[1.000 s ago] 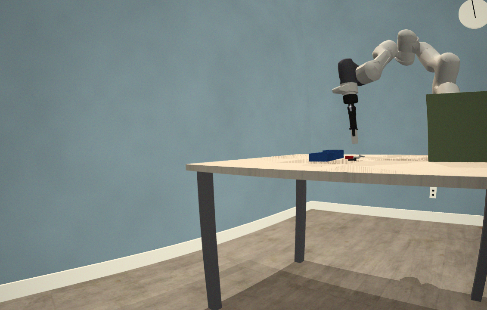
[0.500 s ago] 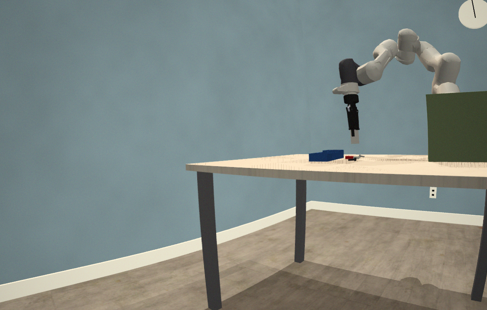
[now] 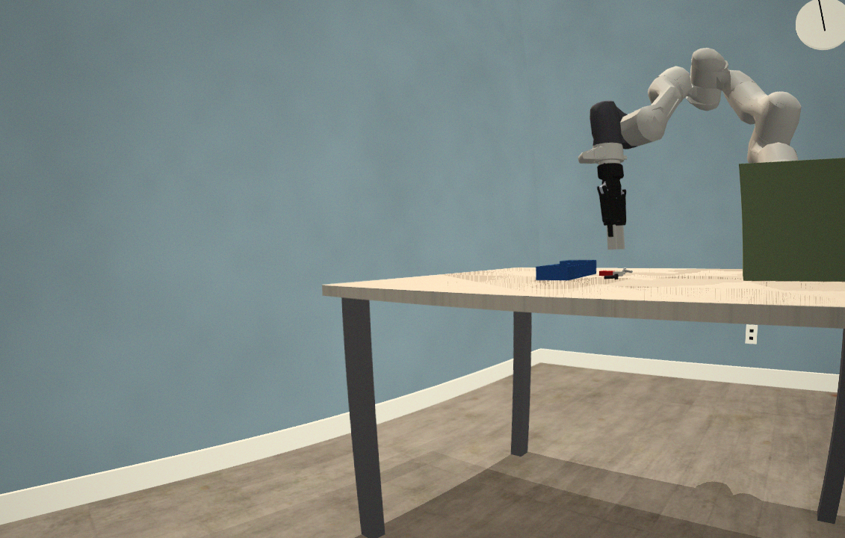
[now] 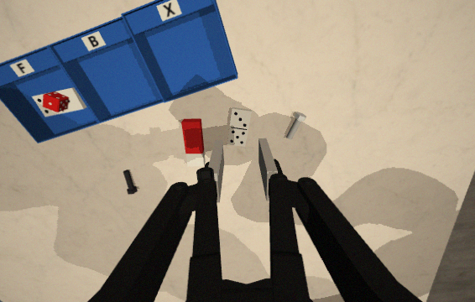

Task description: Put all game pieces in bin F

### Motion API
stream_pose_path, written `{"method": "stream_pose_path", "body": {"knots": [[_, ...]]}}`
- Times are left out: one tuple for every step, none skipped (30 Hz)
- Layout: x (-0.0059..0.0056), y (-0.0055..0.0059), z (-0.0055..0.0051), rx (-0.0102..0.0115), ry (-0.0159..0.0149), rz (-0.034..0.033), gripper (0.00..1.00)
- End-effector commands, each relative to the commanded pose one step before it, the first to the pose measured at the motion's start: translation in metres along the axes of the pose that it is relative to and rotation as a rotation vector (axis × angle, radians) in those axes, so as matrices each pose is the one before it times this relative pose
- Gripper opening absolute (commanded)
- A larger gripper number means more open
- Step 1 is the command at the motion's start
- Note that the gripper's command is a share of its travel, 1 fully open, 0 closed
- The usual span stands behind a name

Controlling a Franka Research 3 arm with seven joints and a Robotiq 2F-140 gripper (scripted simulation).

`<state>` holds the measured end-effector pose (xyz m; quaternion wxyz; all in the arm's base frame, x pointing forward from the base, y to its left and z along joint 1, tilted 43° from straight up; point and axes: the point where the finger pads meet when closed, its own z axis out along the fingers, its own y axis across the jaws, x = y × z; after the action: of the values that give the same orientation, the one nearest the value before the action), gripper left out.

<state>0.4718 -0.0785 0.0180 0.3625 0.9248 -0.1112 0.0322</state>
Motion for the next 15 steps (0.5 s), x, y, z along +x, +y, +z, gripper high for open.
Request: {"method": "stream_pose_path", "body": {"knots": [[0.00131, -0.00187, -0.00114, 0.00243, 0.02245, 0.15545, 0.25], [0.00007, -0.00016, 0.00000, 0.00019, 0.00199, 0.01435, 0.25], [0.00006, -0.00015, 0.00000, 0.00023, 0.00209, 0.01426, 0.25], [0.00005, -0.00014, 0.00000, 0.00006, 0.00049, 0.00321, 0.25], [0.00005, -0.00013, 0.00000, 0.00000, 0.00000, 0.00000, 0.25], [0.00000, 0.00000, 0.00000, 0.00000, 0.00000, 0.00000, 0.25], [0.00000, 0.00000, 0.00000, 0.00000, 0.00000, 0.00000, 0.25], [0.00002, -0.00007, 0.00000, 0.00000, 0.00000, 0.00000, 0.25], [0.00000, -0.00006, 0.00000, 0.00000, 0.00000, 0.00000, 0.25], [-0.00001, -0.00005, 0.00000, 0.00000, 0.00000, 0.00000, 0.25], [-0.00001, -0.00004, 0.00000, 0.00000, 0.00000, 0.00000, 0.25], [-0.00002, -0.00002, 0.00000, 0.00000, 0.00000, 0.00000, 0.25], [-0.00003, -0.00001, 0.00000, 0.00000, 0.00000, 0.00000, 0.25], [-0.00003, 0.00000, 0.00000, 0.00000, 0.00000, 0.00000, 0.25], [-0.00004, 0.00001, 0.00000, 0.00000, 0.00000, 0.00000, 0.25]]}}
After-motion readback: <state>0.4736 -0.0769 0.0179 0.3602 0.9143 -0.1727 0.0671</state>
